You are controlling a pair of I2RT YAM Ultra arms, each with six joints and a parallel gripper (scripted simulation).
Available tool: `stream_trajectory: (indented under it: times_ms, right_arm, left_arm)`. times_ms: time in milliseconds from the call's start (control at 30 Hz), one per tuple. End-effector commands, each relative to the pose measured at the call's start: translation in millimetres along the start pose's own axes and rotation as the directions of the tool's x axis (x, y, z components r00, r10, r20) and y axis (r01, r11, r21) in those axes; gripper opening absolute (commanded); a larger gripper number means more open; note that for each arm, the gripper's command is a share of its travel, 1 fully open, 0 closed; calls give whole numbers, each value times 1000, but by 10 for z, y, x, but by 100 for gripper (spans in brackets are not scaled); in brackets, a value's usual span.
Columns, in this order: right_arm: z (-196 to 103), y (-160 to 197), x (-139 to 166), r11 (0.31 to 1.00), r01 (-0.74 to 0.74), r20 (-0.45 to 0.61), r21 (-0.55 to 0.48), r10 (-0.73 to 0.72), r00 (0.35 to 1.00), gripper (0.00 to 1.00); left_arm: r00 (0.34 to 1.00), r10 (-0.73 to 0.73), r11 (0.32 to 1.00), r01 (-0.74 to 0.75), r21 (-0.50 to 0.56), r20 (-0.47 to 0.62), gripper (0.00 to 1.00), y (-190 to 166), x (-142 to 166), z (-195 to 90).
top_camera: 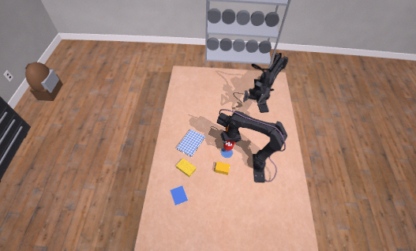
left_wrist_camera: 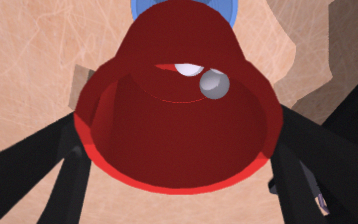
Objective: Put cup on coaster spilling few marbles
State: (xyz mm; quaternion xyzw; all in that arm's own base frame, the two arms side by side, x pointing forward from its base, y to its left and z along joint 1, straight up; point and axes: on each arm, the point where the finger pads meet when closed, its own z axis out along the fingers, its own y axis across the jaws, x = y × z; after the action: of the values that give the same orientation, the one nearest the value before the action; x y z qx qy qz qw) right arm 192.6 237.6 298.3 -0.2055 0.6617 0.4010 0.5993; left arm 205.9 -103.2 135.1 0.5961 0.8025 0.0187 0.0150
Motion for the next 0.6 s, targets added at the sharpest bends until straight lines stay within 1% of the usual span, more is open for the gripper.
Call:
stream_trajectory:
  times_ms: [0,167,500,567]
  right_arm:
    - [-43,-24,-28,1000,-3,15,7,3,1000,100]
    - [-43,-24,-28,1000,-3,15,7,3,1000,100]
    - [-43,-24,-28,1000,-3,15,7,3,1000,100]
    - [-43,-24,-28,1000,-3,15,7,3,1000,100]
  left_arm:
    - [1000,-23,1000,23,-19,-6,0,57,-43,-22]
    - [999,-37,999,37,-27,2,0,107,-68,-14]
    - [999,-36,999,36,-15,-5,0,45,-26,215]
    - [999,-36,999,36,-15,-5,0,45,-26,215]
